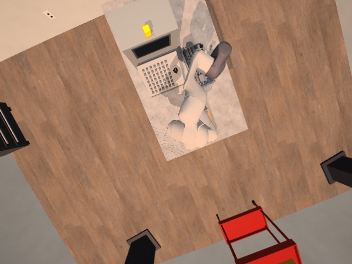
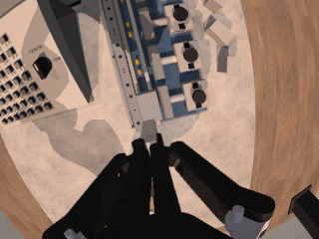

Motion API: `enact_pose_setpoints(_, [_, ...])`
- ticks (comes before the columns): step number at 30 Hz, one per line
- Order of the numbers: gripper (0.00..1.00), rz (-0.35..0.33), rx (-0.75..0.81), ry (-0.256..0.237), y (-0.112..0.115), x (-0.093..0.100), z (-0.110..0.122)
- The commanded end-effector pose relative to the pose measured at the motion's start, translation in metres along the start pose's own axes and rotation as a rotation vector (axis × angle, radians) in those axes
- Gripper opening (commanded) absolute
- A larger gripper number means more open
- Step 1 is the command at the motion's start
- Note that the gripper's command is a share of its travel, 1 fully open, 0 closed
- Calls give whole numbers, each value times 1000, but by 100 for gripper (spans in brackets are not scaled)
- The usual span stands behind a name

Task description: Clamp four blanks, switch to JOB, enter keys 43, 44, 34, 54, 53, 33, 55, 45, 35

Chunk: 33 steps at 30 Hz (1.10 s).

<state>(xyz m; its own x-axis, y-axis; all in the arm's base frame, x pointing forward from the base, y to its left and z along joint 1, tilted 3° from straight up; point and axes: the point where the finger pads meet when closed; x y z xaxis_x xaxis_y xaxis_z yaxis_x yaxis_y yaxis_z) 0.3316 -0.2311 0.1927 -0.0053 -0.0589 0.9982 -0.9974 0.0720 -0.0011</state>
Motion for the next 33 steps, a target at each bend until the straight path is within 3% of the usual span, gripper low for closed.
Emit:
enact_pose_setpoints(1, [0,-1,5,0,0,1,-1])
enact_pose_setpoints(21, [0,-1,6,0,0,1,1])
enact_pose_setpoints(23, [0,-1,8,-5,0,1,19])
enact_pose_setpoints(27, [0,0,14,1,7,2,90])
enact_pose_setpoints(33, [0,-1,15,3,9,2,99])
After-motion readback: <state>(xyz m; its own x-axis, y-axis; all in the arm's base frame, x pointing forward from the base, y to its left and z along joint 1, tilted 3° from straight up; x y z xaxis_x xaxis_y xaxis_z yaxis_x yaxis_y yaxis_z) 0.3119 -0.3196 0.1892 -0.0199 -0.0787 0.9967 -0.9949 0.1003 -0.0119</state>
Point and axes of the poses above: the point where the finger pads meet when closed, its own x axis back along the fingers, its own z axis across the jaws, y = z × x, and after that the axes turned 5 degrees about x, right-handed
